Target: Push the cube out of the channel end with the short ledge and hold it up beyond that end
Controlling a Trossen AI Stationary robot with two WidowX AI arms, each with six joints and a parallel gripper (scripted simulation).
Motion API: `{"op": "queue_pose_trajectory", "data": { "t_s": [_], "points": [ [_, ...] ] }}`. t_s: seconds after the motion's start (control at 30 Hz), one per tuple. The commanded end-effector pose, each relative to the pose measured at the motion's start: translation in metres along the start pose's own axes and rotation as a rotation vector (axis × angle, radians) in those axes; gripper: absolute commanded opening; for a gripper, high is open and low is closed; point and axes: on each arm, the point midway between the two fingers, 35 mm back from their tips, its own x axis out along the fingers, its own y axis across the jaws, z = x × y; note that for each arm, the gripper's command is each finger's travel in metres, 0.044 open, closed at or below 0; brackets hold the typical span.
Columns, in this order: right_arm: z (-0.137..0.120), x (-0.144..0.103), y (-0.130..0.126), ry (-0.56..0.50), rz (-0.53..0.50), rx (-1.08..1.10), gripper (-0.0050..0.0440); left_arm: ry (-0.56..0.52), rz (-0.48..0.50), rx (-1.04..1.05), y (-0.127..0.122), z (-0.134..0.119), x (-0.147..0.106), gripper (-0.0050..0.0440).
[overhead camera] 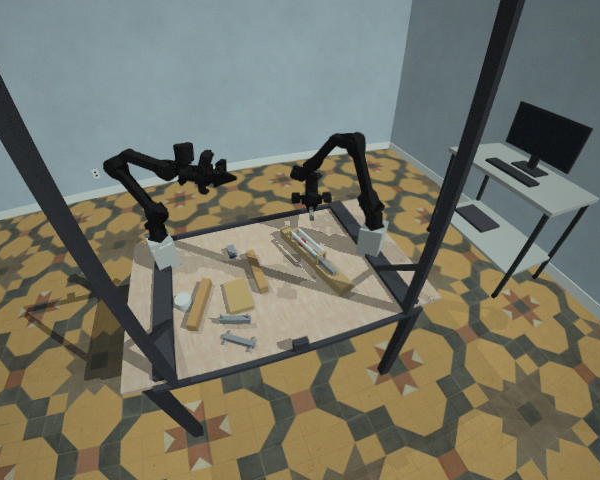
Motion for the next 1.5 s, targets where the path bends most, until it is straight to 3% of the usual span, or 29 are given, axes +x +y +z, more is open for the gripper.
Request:
{"op": "queue_pose_trajectory", "data": {
  "t_s": [0.0,0.07,0.4,0.43,0.47,0.5,0.53,0.63,1.0,1.13,1.2,1.47],
  "points": [
    [-0.007,-0.018,-0.009,0.035,-0.042,-0.002,0.0,-0.026,0.001,-0.004,0.0,0.01,-0.002,0.0],
    [-0.007,-0.018,-0.009,0.035,-0.042,-0.002,0.0,-0.026,0.001,-0.004,0.0,0.01,-0.002,0.0],
    [-0.033,-0.12,-0.045,0.236,-0.299,-0.008,0.0,-0.026,0.001,-0.004,0.0,0.01,-0.002,0.0],
    [-0.026,-0.119,-0.049,0.223,-0.302,-0.02,0.0,-0.026,0.001,-0.004,0.0,0.01,-0.002,0.0],
    [0.003,-0.089,-0.056,0.136,-0.244,-0.056,0.0,-0.026,0.001,-0.004,0.0,0.01,-0.002,0.0],
    [0.02,-0.08,-0.062,0.114,-0.23,-0.062,0.0,-0.026,0.001,-0.004,0.0,0.01,-0.002,0.0],
    [0.018,-0.097,-0.071,0.153,-0.278,-0.048,0.0,-0.026,0.001,-0.004,0.0,0.01,-0.002,0.0],
    [0.029,-0.096,-0.076,0.142,-0.28,-0.057,0.0,-0.026,0.001,-0.004,0.0,0.01,-0.002,0.0],
    [0.149,-0.078,-0.105,0.034,-0.269,-0.156,0.0,-0.026,0.001,-0.004,0.0,0.01,-0.002,0.0],
    [0.194,-0.075,-0.106,0.0,-0.266,-0.194,0.0,-0.026,0.001,-0.004,0.0,0.01,-0.002,0.0],
    [0.194,-0.075,-0.106,0.0,-0.266,-0.194,0.0,-0.026,0.001,-0.004,0.0,0.01,-0.002,0.0],
    [0.283,-0.072,-0.091,-0.062,-0.254,-0.271,0.0,-0.026,0.001,-0.004,0.0,0.01,-0.002,0.0]
  ]
}}
